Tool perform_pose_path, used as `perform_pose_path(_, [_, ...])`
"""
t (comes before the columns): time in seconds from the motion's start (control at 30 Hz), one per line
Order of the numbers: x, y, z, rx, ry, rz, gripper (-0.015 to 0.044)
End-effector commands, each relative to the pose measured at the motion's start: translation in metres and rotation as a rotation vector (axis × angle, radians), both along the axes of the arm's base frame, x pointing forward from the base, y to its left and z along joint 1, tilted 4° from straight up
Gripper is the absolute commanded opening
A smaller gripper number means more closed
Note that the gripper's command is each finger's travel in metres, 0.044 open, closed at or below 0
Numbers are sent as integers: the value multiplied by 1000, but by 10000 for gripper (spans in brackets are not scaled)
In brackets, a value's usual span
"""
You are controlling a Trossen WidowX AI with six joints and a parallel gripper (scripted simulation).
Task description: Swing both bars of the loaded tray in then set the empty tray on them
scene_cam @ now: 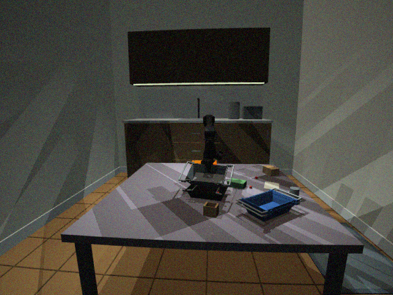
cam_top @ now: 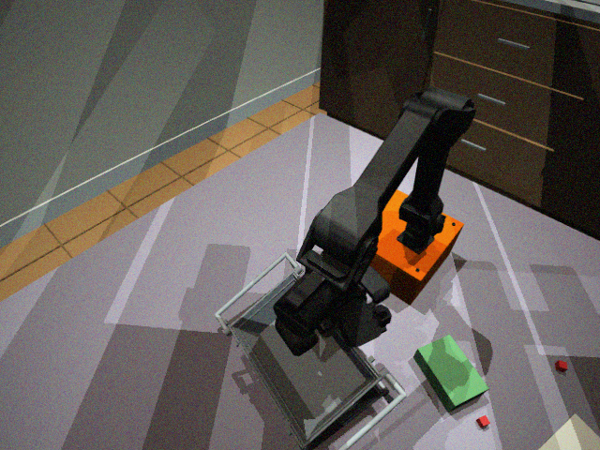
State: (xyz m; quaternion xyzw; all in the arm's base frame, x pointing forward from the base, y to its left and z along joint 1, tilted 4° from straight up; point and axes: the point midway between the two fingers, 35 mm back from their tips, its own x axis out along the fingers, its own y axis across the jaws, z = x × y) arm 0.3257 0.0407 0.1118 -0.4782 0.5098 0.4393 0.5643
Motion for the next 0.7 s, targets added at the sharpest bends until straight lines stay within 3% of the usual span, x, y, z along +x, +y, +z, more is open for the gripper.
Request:
perform_pose_path(0.0, [3, 0, -6, -3, -11, -2, 0])
perform_pose_path(0.67, [-3, 1, -28, -3, -10, -2, 0])
